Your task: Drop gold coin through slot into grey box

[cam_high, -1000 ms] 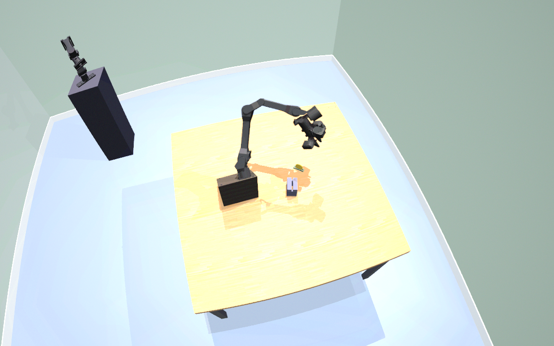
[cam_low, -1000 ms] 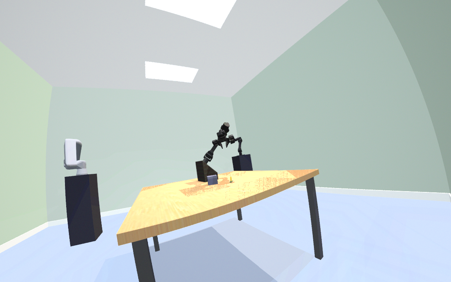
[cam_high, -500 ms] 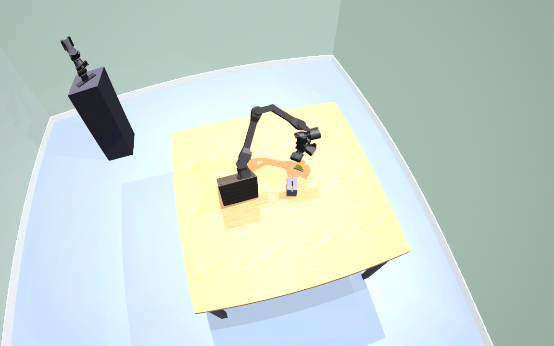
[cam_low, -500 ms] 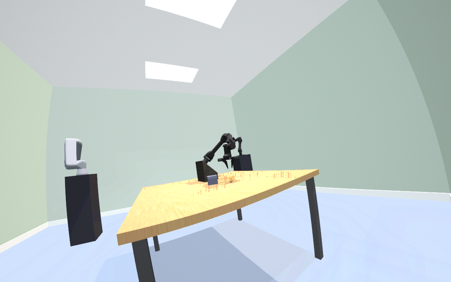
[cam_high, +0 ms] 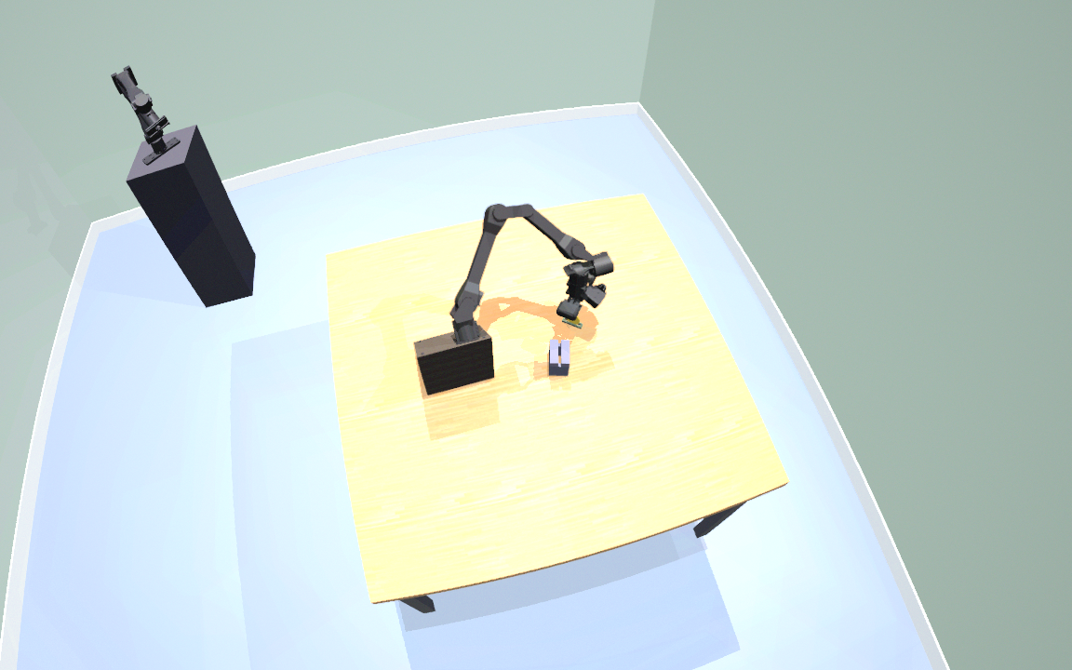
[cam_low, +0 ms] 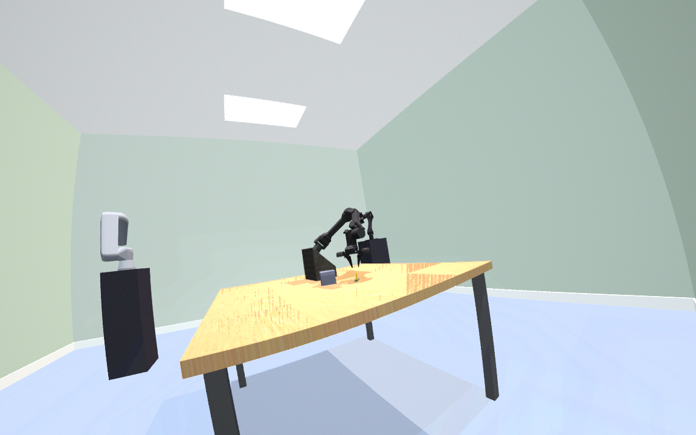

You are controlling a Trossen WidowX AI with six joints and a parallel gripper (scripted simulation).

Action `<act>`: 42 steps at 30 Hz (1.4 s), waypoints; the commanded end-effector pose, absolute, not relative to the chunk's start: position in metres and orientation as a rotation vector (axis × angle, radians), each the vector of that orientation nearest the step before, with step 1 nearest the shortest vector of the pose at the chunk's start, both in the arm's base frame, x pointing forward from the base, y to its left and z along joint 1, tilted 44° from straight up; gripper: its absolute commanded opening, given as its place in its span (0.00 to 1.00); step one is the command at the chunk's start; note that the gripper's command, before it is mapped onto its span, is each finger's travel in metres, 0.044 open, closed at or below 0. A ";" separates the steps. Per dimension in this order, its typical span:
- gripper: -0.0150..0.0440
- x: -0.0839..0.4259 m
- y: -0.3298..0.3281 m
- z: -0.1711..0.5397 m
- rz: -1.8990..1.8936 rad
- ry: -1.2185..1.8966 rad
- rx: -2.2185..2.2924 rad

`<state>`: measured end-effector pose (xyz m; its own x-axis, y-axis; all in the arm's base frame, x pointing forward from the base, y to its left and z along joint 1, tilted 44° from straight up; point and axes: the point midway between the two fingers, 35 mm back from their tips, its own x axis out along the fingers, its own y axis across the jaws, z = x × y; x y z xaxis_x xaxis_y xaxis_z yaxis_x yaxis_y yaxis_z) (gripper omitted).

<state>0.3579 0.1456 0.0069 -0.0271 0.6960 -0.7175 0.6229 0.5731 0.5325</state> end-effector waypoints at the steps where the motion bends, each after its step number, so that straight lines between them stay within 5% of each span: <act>1: 0.53 0.355 0.152 -0.001 0.080 1.730 1.105; 39: 0.53 0.352 0.190 -0.039 0.081 1.731 1.107; 42: 0.39 0.352 0.190 -0.039 0.081 1.731 1.107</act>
<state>0.3535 0.1892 -0.0351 -0.0365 0.7034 -0.7099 0.6254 0.5702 0.5328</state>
